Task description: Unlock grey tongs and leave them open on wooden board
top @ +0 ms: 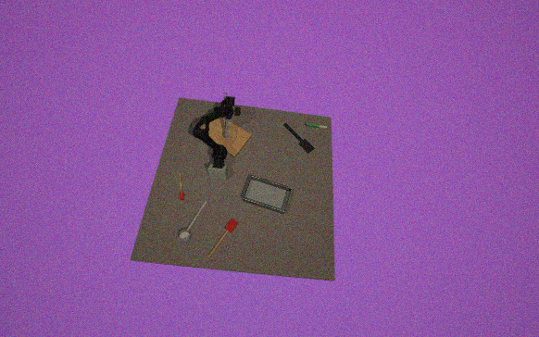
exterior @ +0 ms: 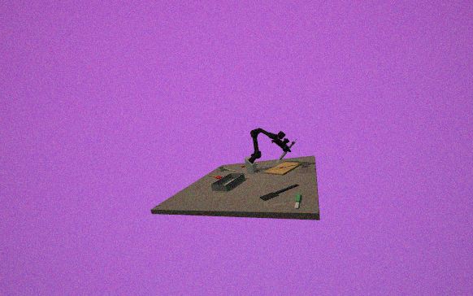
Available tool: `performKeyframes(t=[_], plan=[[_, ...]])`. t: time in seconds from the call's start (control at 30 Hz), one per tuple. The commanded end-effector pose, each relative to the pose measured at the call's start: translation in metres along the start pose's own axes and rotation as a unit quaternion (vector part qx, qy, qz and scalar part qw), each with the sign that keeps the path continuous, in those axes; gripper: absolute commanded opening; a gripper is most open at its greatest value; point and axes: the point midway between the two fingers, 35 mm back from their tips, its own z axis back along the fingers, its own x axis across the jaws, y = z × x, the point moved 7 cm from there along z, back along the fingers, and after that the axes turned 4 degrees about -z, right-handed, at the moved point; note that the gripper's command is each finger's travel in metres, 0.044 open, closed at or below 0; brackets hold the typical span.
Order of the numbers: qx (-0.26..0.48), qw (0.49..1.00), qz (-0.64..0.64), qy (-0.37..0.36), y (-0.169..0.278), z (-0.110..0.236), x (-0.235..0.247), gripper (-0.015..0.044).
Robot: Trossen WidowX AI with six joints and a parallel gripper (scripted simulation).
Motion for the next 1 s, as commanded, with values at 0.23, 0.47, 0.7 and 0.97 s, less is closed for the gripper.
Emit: performKeyframes(t=[0.23, 0.47, 0.7, 0.97], plan=[[-0.058, 0.997, 0.043, -0.026, 0.010, 0.016, 0.001, -0.0150], [-0.071, 0.994, 0.077, -0.042, 0.020, 0.025, 0.003, -0.0150], [-0.069, 0.989, 0.114, -0.059, 0.033, 0.033, 0.007, -0.0150], [-0.055, 0.984, 0.151, -0.075, 0.048, 0.041, 0.011, -0.0150]])
